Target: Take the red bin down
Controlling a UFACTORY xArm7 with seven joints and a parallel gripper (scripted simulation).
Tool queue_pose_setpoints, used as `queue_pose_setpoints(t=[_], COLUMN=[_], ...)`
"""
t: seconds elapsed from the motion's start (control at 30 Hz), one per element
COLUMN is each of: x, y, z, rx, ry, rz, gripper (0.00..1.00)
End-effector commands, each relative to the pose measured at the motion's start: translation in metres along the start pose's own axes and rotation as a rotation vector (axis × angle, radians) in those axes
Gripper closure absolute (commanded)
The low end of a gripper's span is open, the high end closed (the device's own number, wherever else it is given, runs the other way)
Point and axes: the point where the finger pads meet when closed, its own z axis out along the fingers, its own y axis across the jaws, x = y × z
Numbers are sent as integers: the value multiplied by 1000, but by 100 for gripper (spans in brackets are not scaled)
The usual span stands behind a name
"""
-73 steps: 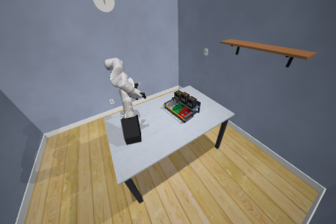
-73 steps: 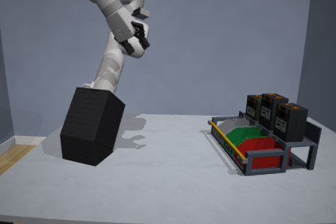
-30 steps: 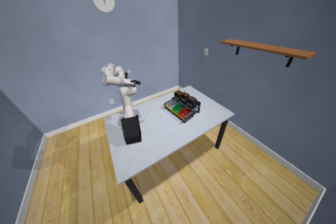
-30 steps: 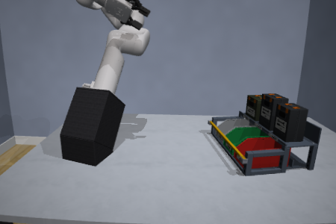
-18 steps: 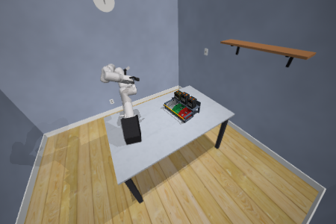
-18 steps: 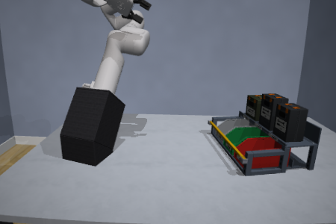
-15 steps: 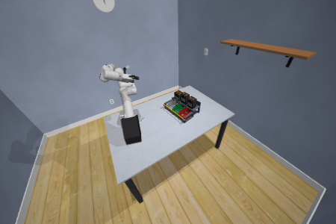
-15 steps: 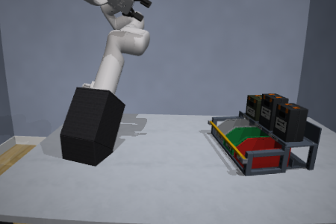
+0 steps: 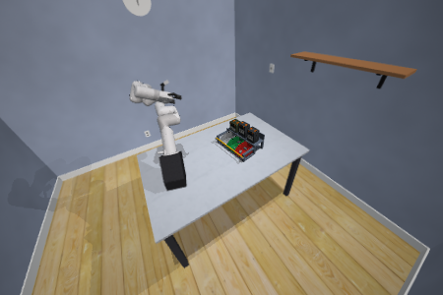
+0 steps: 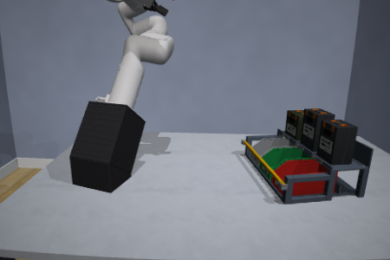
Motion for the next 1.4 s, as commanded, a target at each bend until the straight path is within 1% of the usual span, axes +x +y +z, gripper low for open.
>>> queue_pose_setpoints(t=[0.0,0.23,0.4,0.8,0.97,1.37], x=[14,14,61,61,113,113], y=[1,1,0,0,-1,-1], z=[-4,-4,-17,-17,-32,-32], rx=[-1,-1,-1,-1,-1,-1], ry=[-1,-1,-1,-1,-1,-1], rz=[5,5,5,5,5,5], gripper=[0,0,0,0,0,0])
